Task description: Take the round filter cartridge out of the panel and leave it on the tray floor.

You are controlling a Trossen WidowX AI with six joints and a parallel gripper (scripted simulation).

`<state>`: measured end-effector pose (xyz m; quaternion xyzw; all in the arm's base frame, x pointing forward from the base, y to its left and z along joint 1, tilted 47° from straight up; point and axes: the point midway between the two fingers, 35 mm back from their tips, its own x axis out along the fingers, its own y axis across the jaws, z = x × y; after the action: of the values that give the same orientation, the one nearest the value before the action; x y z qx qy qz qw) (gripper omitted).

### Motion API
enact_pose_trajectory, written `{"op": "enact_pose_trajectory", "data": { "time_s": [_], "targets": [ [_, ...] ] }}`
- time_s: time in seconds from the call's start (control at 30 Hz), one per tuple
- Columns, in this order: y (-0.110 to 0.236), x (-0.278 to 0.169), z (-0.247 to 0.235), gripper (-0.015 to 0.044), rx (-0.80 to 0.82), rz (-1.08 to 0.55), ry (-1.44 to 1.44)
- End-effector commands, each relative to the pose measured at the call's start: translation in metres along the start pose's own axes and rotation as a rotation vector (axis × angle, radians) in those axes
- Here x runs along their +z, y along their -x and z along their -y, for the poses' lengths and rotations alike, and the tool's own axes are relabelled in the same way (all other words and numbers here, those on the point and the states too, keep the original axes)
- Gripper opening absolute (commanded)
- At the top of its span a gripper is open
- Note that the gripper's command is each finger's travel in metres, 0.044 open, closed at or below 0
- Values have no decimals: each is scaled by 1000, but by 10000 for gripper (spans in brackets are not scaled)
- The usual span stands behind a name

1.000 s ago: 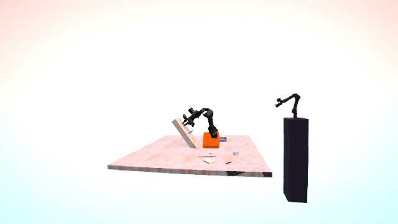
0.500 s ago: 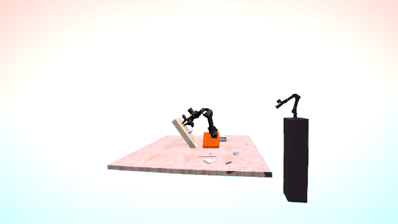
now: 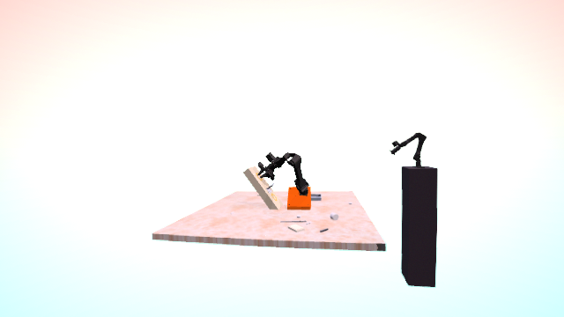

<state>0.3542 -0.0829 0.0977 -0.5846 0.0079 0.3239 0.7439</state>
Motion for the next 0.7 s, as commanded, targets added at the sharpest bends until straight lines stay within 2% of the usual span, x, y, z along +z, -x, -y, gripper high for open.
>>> {"op": "enact_pose_trajectory", "data": {
  "time_s": [0.0,0.13,0.43,0.5,0.67],
  "targets": [
    [-6,1,0,117,7,-1,4],
    [-6,1,0,117,7,-1,4],
    [0,0,0,56,-1,0,-1],
    [0,0,0,4,-1,0,-1],
    [-3,1,0,0,3,-1,-68]
  ]
}}
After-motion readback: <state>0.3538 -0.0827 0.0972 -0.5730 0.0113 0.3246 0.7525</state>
